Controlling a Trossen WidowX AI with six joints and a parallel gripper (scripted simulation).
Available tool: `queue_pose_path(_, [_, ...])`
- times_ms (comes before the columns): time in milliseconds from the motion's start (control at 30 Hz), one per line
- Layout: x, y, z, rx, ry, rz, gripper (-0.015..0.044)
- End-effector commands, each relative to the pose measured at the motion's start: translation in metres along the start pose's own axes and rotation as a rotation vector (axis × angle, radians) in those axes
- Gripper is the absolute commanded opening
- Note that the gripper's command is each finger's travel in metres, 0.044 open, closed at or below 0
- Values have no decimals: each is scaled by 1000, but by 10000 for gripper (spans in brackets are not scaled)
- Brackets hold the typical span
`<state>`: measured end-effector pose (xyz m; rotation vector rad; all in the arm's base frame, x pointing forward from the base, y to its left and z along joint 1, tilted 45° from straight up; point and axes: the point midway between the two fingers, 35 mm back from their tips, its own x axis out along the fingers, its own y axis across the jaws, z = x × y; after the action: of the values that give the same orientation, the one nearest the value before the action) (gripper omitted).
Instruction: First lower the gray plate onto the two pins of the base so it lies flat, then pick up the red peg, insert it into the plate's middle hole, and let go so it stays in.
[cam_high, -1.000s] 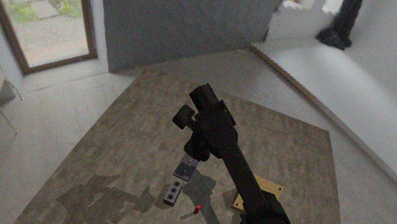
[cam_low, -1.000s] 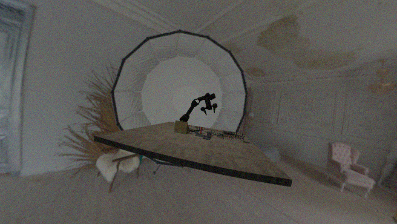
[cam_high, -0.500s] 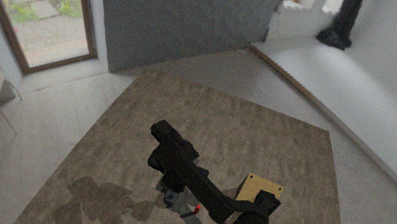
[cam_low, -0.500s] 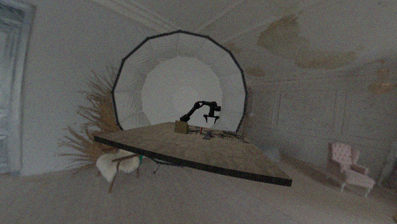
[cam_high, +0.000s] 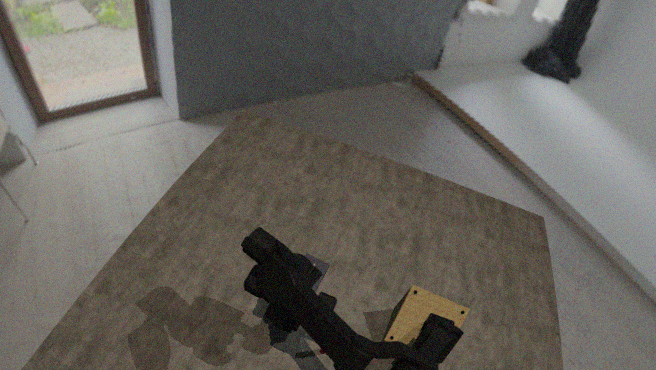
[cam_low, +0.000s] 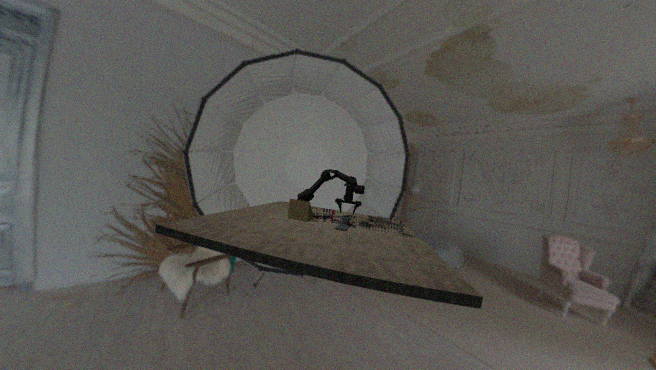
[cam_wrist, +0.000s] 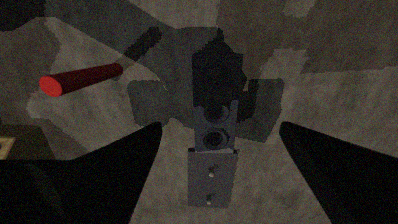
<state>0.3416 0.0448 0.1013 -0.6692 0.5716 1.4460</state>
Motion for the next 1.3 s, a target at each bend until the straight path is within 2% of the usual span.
queue_pose_path(0, [10, 2, 1, 3, -5, 7, 440])
queue_pose_path(1267, [68, 2, 2, 3, -7, 7, 440])
